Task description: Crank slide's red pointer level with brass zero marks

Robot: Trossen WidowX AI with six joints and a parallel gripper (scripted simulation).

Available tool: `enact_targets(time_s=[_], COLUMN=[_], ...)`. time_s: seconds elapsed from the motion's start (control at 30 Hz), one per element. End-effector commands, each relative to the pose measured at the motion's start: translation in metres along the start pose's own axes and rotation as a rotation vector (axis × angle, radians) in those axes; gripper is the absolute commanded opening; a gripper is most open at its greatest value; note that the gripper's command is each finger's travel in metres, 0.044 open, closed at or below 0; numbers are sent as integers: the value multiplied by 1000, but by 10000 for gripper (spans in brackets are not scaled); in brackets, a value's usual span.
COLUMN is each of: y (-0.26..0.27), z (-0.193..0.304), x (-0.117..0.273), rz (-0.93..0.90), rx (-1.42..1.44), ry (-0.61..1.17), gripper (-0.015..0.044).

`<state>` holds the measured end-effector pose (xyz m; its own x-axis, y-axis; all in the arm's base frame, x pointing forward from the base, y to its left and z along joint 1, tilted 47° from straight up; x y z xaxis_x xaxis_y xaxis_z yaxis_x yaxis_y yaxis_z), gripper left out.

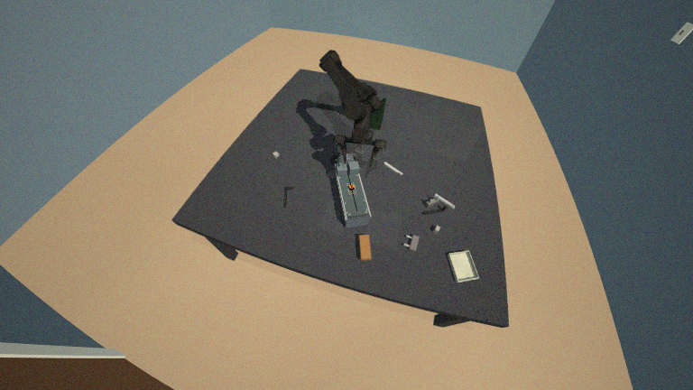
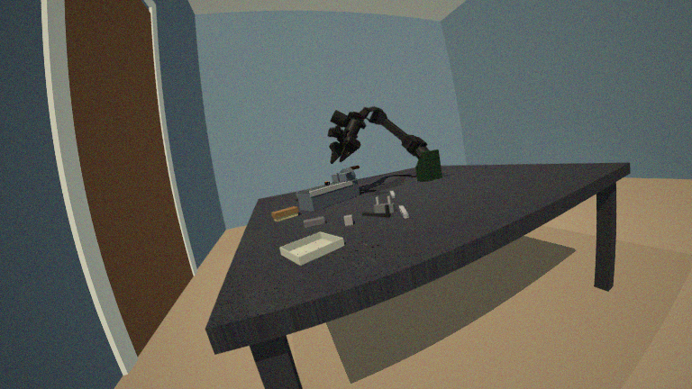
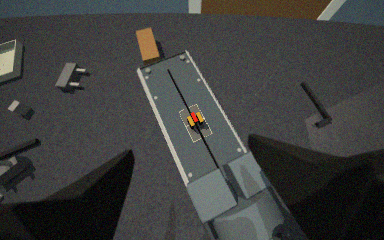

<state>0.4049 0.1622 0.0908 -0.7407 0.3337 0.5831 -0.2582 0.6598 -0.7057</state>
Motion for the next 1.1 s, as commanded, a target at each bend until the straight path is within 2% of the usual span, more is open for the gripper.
enact_targets(time_s=[0.0, 0.2, 0.67, 1.07], y=[-3, -13, -58, -77], z=[-19, -16, 29, 65], x=[22, 33, 71, 96], rz=[9, -12, -127, -198], rx=[-14, 12, 158, 255], ry=[-14, -15, -44, -84], gripper=[440, 440, 440, 440])
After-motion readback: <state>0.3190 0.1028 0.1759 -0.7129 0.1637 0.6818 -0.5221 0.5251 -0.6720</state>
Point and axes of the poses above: the point midway between the two fingers, 35 mm back from their tips, its own x axis back along the fingers, its own y axis across the jaws, z = x × y, the point moved 3 cm from there along x, back along the fingers
